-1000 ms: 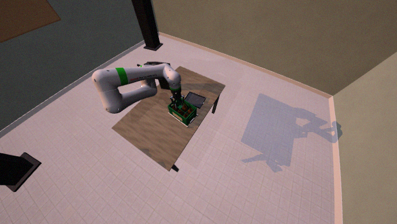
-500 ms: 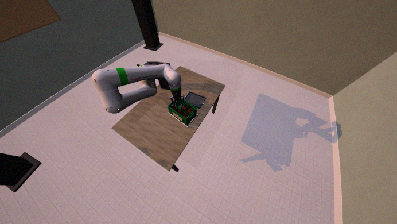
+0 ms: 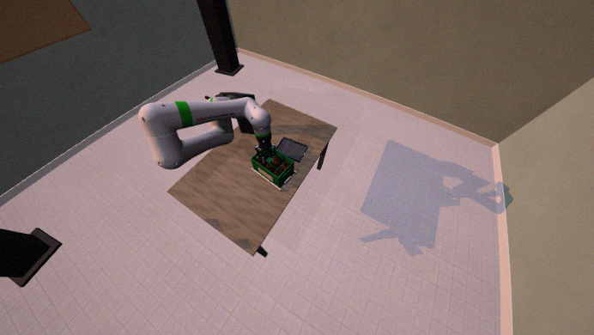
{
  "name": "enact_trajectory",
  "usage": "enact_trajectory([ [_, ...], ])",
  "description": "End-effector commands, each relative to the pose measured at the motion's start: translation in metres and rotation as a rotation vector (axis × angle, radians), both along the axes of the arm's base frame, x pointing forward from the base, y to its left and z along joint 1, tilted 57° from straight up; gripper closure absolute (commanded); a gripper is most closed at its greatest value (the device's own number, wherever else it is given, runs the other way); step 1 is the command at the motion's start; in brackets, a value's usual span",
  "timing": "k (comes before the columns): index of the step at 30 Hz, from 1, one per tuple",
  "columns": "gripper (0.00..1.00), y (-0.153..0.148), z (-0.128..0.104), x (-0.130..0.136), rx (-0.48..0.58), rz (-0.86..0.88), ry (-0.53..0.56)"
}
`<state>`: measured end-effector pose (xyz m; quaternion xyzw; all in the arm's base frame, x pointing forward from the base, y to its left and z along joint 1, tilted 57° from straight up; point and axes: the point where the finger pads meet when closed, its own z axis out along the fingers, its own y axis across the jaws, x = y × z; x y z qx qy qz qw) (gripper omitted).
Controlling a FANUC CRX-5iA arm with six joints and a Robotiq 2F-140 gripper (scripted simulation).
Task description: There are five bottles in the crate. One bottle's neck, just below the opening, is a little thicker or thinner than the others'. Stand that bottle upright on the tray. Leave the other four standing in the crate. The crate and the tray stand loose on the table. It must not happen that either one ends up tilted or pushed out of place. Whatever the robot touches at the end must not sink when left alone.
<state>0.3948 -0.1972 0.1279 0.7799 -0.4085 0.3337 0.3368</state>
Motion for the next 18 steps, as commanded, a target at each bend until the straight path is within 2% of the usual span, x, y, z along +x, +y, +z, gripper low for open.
enact_trajectory([
  [1, 0.56, -0.002, -0.001, 0.001, 0.000, 0.001, -0.001],
  [18, 0.56, -0.017, -0.012, 0.006, 0.000, 0.001, -0.001],
])
